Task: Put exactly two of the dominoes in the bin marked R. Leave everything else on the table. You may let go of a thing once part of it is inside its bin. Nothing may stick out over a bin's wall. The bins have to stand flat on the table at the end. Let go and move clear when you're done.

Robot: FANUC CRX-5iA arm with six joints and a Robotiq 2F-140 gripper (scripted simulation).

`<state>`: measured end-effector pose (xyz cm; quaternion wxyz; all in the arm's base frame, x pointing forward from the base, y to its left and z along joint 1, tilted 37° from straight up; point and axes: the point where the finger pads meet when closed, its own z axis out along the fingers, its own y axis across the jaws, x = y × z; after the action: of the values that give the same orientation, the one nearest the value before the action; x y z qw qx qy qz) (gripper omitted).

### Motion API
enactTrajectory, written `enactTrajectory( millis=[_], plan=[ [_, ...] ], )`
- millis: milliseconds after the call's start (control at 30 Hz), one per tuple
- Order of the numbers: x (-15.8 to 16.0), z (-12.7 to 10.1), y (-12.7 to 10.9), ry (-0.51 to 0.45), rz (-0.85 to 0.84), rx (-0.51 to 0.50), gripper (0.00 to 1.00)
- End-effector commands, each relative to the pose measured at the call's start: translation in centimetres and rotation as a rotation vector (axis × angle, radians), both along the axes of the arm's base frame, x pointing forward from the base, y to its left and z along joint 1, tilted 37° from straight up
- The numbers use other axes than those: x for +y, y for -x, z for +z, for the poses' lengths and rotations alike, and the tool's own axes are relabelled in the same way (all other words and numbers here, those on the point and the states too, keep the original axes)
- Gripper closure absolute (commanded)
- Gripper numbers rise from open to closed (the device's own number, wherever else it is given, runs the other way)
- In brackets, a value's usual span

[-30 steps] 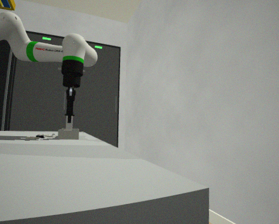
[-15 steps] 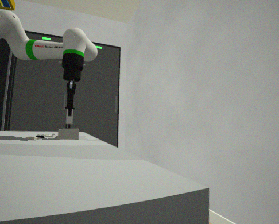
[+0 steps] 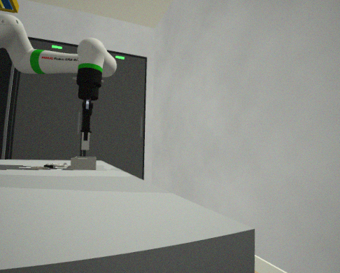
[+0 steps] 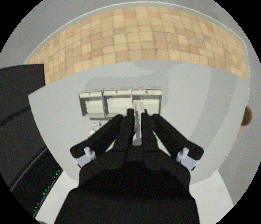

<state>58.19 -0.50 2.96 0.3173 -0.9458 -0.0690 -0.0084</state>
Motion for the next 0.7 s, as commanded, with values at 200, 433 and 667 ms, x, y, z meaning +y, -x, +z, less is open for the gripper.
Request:
enactTrajectory(
  millis=[200, 433, 667],
  plan=[
    [3.5, 2.7, 0.5, 0.001, -0.001, 0.0, 0.95],
    [4.0, 2.1, 0.5, 0.001, -0.001, 0.0, 0.95],
    [5.1, 0.6, 0.5, 0.001, -0.001, 0.0, 0.95]
  ],
)
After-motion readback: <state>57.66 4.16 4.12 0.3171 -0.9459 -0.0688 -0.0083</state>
